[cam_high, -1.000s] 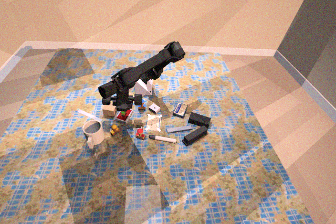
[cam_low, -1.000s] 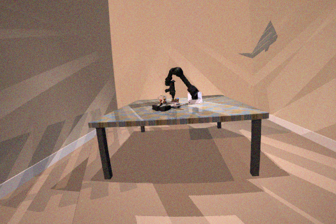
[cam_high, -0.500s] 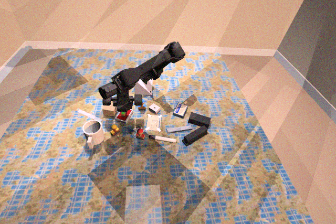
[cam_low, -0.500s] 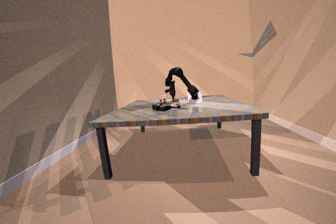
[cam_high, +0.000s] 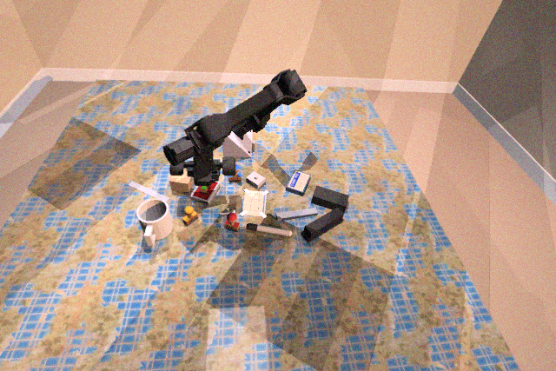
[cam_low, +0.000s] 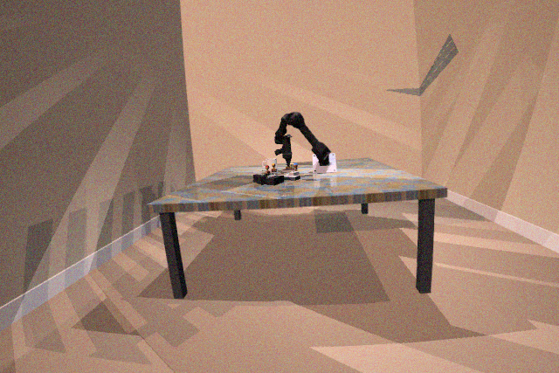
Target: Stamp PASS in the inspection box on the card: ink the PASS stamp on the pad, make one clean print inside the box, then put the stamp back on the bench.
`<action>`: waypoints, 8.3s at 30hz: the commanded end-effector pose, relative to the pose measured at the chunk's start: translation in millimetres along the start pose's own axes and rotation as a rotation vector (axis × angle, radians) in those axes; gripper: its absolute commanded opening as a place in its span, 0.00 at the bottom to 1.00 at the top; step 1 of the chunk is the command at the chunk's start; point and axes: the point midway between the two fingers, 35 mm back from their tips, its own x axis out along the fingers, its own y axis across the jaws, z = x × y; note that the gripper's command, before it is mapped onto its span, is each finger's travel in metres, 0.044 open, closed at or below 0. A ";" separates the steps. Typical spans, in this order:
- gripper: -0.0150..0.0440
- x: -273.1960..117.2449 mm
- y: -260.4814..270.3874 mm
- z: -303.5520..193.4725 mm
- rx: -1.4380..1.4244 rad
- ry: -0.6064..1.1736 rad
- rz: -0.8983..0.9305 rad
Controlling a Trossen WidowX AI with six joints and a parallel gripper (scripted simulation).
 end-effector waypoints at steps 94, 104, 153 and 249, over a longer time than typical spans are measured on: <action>0.25 -2.2 -0.1 -0.3 0.007 0.000 0.004; 0.25 -7.0 -0.3 -0.4 0.007 0.000 0.004; 0.25 -61.3 61.2 37.1 -0.029 -0.002 -0.010; 0.25 -12.6 153.3 63.4 -0.079 -0.012 0.002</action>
